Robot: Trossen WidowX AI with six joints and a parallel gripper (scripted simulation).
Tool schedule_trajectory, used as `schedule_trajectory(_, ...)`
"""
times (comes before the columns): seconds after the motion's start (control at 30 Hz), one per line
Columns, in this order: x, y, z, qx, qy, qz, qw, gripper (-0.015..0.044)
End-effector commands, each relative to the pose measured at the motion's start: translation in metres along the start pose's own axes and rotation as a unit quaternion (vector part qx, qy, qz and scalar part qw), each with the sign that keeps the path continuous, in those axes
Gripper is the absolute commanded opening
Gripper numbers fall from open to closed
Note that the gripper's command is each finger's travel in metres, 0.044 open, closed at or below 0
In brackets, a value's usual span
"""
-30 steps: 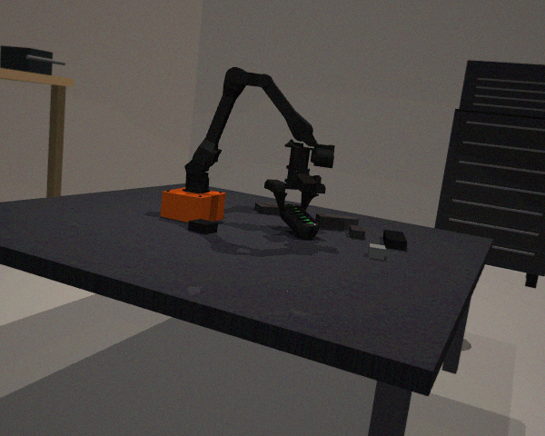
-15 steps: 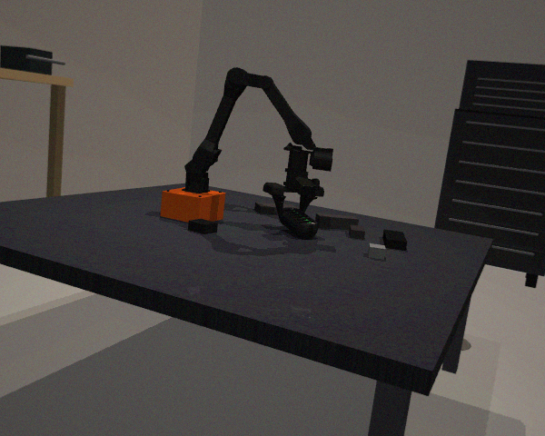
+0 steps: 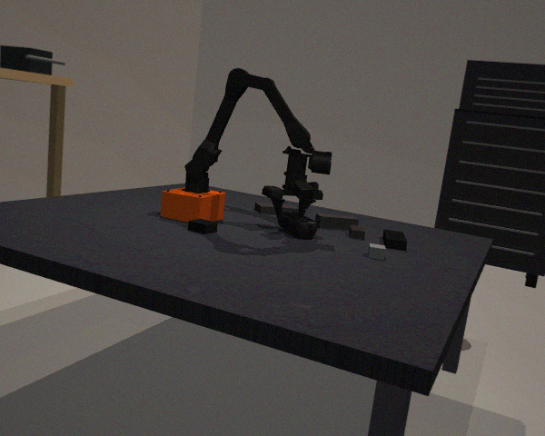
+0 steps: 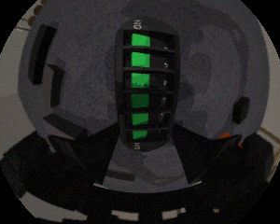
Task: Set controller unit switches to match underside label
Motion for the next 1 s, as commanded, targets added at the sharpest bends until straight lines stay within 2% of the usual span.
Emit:
schedule_trajectory(0.0,0.0,0.002,0.002,-0.007,0.001,0.004,1.0,0.0338)
schedule_trajectory(0.27,0.0,0.0,0.001,-0.001,0.0,0.0,1.0,0.0338)
schedule_trajectory(0.4,0.0,0.0,0.002,0.0,0.0,0.0,1.0,0.044)
schedule_trajectory(0.7,0.0,0.001,0.001,0.0,0.0,0.0,1.0,0.044)
schedule_trajectory(0.97,0.008,0.059,-0.04,-0.002,0.0,0.0,1.0,0.044)
Point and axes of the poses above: the point midway between the two fingers, 35 mm back from their tips, its own z axis out along the fingers, its own x axis across the jaws, y = z × x, the point moved 4 cm from there along -z, back along the fingers, and after that the axes turned 8 degrees about z, right-handed, at the moved point
